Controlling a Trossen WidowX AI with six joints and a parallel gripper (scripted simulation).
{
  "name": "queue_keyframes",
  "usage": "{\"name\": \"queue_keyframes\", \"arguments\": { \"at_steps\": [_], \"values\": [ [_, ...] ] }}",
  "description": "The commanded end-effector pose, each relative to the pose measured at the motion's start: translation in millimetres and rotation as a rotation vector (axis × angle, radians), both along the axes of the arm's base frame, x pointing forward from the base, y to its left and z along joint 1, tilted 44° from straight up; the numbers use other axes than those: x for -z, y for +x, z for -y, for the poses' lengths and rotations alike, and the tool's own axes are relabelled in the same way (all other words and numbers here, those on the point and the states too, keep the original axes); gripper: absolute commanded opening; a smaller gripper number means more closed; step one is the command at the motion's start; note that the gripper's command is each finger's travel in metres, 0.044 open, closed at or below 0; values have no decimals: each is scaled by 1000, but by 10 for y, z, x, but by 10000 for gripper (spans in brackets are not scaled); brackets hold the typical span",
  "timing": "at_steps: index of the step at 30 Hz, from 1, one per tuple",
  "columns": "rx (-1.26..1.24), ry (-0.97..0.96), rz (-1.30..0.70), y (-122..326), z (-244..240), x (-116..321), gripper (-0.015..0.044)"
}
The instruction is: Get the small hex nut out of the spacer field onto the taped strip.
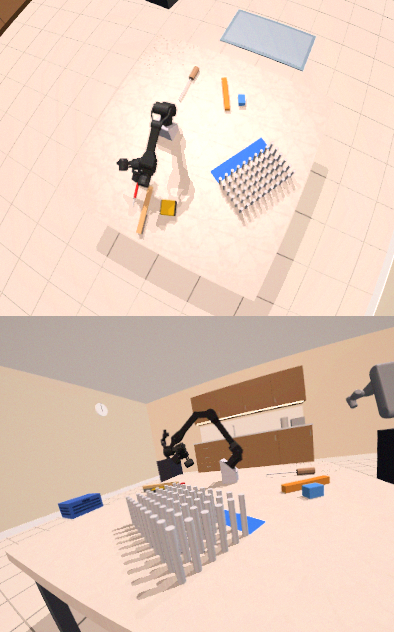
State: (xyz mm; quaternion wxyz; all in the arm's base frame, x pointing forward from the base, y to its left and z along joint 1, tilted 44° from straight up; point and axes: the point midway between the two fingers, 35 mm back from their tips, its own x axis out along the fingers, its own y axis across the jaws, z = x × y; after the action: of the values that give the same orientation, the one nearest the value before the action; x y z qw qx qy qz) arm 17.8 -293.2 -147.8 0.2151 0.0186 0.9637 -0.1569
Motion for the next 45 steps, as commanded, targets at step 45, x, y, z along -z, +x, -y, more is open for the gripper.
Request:
{"name": "queue_keyframes", "arguments": {
  "at_steps": [45],
  "values": [
    [-104,316,2168,3899,-3178,-1990,440]
  ]
}}
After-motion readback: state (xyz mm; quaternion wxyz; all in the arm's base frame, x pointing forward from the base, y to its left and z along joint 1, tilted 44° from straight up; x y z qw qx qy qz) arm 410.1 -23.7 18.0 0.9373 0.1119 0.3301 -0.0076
